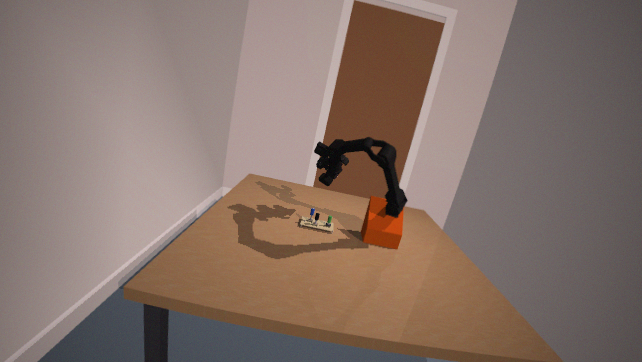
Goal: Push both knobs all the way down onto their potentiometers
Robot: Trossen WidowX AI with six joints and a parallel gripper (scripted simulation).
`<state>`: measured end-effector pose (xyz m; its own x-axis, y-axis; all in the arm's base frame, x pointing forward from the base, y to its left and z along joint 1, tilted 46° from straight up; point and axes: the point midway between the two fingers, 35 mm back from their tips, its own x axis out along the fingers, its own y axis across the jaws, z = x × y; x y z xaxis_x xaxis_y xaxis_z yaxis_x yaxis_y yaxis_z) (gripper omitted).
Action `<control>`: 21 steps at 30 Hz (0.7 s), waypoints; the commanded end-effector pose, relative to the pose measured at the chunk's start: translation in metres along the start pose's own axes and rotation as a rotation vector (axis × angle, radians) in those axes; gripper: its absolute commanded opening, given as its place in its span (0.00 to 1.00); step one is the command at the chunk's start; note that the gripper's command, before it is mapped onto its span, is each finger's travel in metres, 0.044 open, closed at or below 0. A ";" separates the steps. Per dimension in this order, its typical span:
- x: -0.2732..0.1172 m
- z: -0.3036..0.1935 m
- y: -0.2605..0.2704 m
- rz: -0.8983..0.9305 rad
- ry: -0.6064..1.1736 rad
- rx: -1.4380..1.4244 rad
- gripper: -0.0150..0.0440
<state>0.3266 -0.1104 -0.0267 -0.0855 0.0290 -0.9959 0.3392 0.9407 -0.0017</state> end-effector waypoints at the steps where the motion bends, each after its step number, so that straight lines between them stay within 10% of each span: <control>1: 0.000 -0.011 0.019 0.091 0.020 -0.099 0.25; 21: -0.016 -0.070 0.106 0.575 0.021 -0.564 0.25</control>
<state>0.3025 -0.0012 -0.0108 -0.0631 0.5011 -0.8631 -0.1260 0.8539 0.5049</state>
